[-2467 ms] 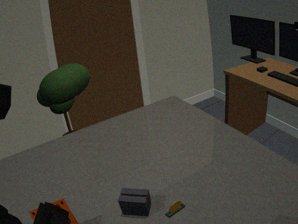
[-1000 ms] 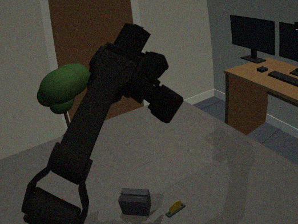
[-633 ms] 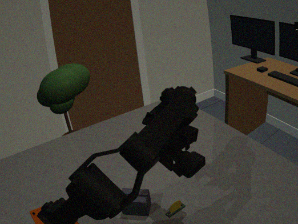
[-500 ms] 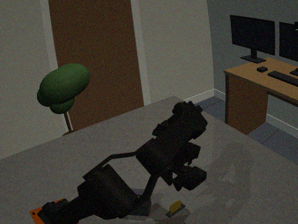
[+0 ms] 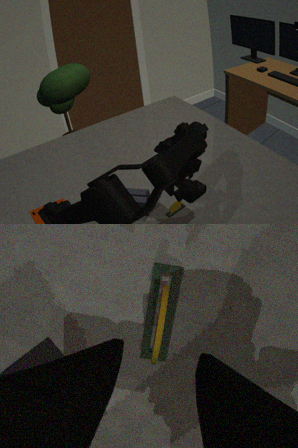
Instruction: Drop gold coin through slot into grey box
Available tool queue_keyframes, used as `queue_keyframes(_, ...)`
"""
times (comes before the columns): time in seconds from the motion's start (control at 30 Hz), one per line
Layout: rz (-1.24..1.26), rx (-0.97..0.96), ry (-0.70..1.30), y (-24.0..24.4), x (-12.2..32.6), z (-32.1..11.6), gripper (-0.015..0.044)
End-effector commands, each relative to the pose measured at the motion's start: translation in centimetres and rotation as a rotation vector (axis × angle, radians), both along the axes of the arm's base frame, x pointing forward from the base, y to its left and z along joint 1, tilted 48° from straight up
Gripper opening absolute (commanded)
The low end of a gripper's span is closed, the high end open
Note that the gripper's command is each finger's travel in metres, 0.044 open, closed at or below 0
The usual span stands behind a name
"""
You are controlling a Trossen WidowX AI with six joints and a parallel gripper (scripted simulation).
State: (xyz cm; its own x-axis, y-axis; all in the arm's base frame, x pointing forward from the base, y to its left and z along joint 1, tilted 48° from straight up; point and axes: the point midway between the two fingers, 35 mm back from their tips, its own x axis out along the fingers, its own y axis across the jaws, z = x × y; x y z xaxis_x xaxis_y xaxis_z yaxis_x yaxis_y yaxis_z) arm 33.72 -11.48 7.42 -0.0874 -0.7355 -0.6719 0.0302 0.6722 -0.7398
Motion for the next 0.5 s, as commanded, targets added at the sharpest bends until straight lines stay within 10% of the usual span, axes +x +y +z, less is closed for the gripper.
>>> queue_keyframes(0.0,0.004,-0.004,0.011,-0.3,-0.2,-0.4,0.0161)
queue_keyframes(0.47,0.004,-0.004,0.011,-1.9,-0.3,-1.9,0.0161)
